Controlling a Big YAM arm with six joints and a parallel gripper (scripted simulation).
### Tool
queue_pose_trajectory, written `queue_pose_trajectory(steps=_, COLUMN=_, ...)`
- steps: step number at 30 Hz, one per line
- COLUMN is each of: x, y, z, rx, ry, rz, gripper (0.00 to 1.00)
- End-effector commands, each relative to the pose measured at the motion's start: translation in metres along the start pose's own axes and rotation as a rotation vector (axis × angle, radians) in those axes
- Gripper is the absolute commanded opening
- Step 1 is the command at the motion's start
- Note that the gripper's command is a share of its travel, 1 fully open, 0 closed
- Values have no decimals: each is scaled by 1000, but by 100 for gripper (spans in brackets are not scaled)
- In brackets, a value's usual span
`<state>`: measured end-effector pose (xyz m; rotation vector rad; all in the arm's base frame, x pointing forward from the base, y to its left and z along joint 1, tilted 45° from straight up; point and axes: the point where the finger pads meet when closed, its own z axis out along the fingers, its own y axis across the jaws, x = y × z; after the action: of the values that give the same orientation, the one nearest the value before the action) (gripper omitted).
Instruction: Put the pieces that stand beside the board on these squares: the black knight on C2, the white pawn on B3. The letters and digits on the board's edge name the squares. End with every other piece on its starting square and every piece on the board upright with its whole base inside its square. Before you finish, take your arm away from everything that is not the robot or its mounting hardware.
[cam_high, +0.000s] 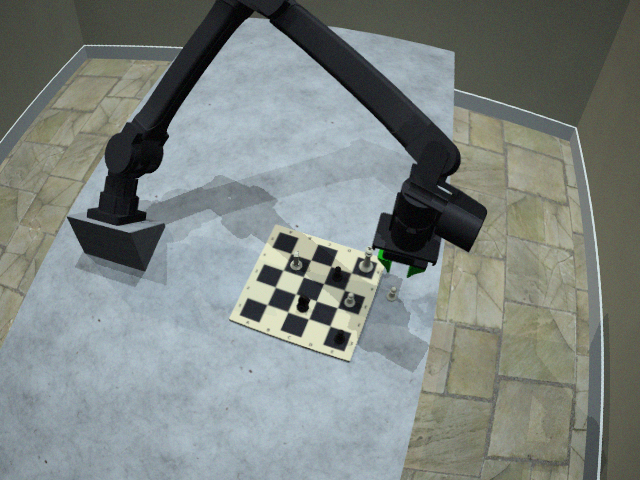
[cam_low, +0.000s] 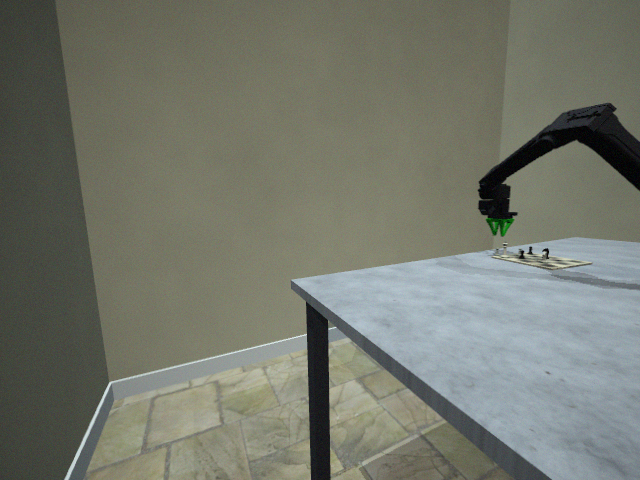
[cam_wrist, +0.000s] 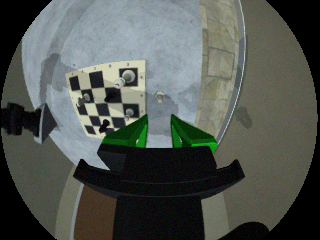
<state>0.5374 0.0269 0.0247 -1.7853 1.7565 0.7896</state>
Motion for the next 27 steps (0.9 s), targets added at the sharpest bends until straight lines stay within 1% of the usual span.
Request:
queue_pose_trajectory(steps=1, x=-1, y=-5, z=7, rx=3, ry=-1, rz=-2, gripper=33)
queue_pose_trajectory(steps=2, x=-1, y=-5, z=7, rx=3, ry=-1, rz=-2, gripper=33)
queue_pose_trajectory(steps=3, x=1, y=-12, z=0, rx=23, ry=2, rz=-6, gripper=33)
queue_pose_trajectory(steps=5, x=0, y=-3, z=13, rx=0, ry=-2, rz=1, gripper=33)
queue_pose_trajectory(steps=7, x=0, y=-3, z=16, rx=0, ry=-2, rz=1, gripper=33)
queue_pose_trajectory(steps=9, x=-3, y=-10, z=15, rx=12, ry=0, rz=-11, gripper=33)
queue_pose_trajectory(steps=11, x=0, y=-3, z=23, rx=0, ry=-2, rz=1, gripper=33)
queue_pose_trajectory(steps=13, x=0, y=-3, z=26, rx=0, ry=-2, rz=0, gripper=33)
queue_pose_trajectory(steps=14, x=-3, y=-9, z=24, rx=10, ry=0, rz=-10, gripper=33)
queue_pose_trajectory(steps=15, x=-3, y=-10, z=25, rx=12, ry=0, rz=-11, gripper=33)
queue_pose_trajectory(steps=17, x=0, y=-3, z=31, rx=1, ry=-2, rz=2, gripper=33)
queue_pose_trajectory(steps=19, x=0, y=-3, z=31, rx=1, ry=-2, rz=2, gripper=33)
queue_pose_trajectory(steps=20, x=6, y=-20, z=11, rx=49, ry=4, rz=-5, gripper=33)
queue_pose_trajectory(steps=23, x=-2, y=-7, z=35, rx=7, ry=-1, rz=-6, gripper=33)
queue_pose_trajectory(steps=24, x=-1, y=-3, z=39, rx=1, ry=-2, rz=0, gripper=33)
queue_pose_trajectory(steps=25, x=0, y=-3, z=40, rx=0, ry=-2, rz=1, gripper=33)
queue_pose_trajectory(steps=27, x=-3, y=-9, z=38, rx=11, ry=0, rz=-10, gripper=33)
